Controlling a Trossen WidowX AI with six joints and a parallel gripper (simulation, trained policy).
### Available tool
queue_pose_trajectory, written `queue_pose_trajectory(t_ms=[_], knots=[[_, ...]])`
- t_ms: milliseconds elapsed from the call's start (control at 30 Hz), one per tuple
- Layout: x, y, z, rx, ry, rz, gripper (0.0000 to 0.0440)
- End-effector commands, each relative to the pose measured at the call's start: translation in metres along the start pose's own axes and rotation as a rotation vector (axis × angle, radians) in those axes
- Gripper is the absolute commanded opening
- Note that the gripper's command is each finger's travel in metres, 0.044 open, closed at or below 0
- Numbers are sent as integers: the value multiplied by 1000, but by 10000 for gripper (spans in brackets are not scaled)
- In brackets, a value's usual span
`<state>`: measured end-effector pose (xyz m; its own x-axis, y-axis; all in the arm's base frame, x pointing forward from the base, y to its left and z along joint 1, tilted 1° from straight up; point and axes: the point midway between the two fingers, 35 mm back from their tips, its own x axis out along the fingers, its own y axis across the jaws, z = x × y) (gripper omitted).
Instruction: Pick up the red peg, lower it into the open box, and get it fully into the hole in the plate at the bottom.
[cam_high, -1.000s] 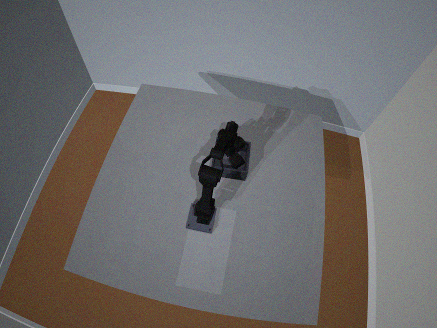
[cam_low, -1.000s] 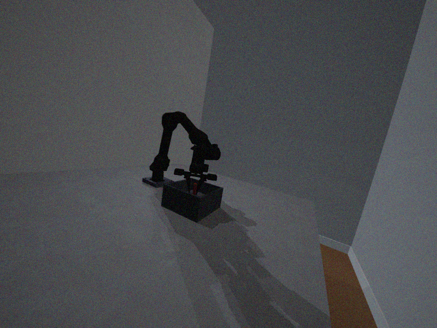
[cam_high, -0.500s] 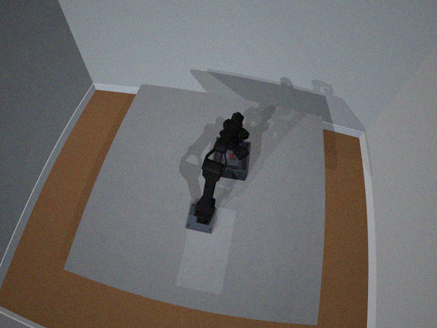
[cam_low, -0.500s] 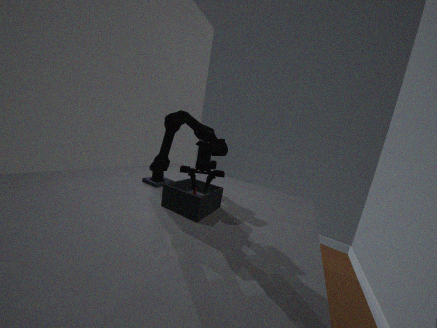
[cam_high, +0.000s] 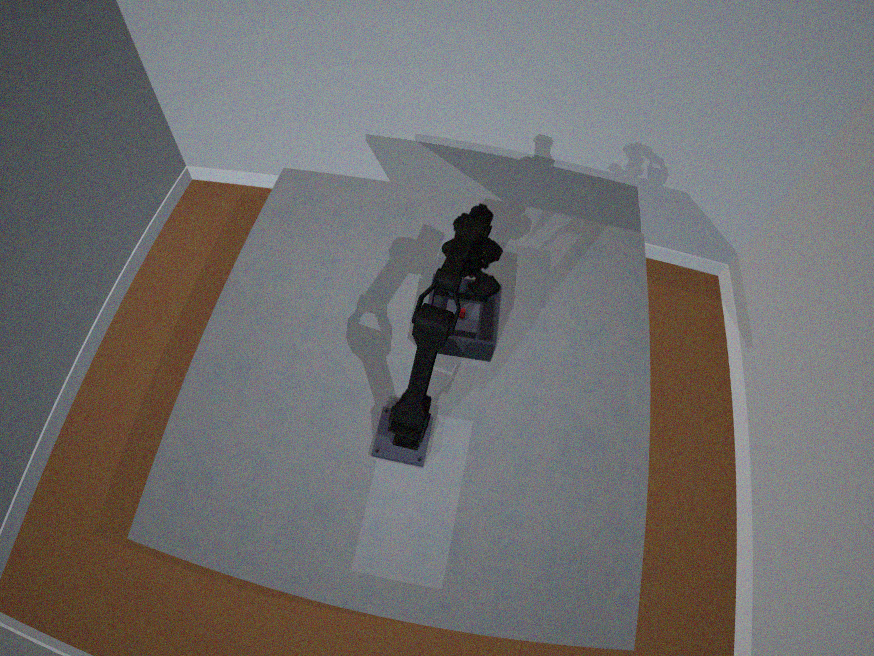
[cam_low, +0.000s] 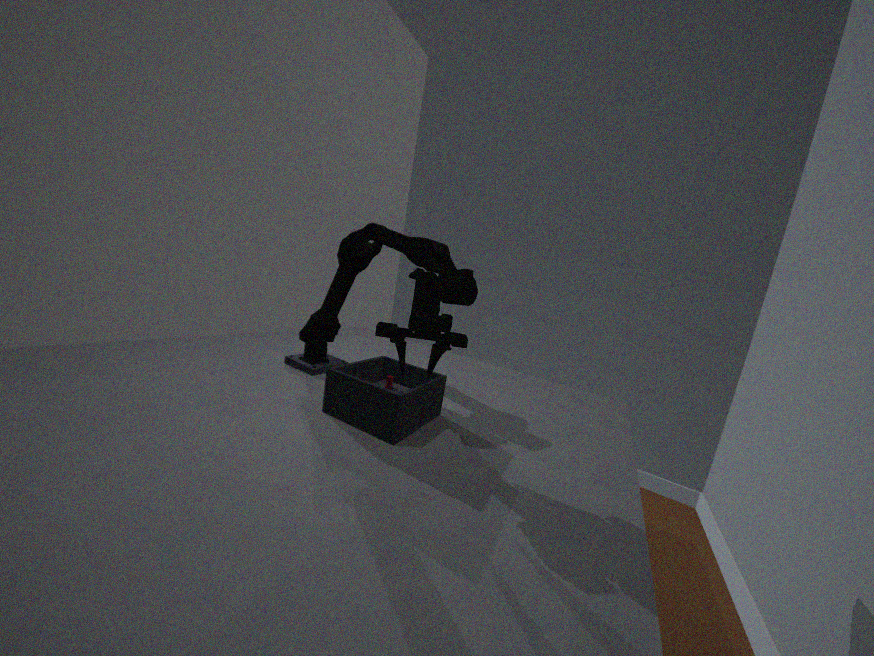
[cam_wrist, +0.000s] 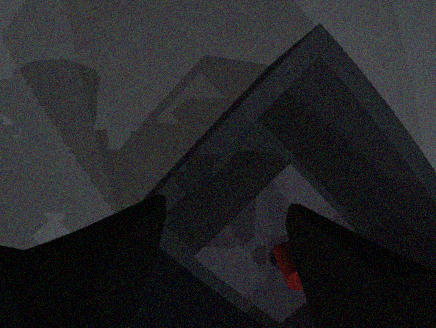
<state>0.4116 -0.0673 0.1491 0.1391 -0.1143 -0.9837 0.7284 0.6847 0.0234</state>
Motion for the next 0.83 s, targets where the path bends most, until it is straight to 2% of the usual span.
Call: queue_pose_trajectory(t_ms=[0, 433, 800], knots=[[-2, 6, 0, 9, 31, -8, 256], [-22, 24, -3, 45, 106, -40, 270], [-16, 43, 3, 51, 74, -33, 276]])
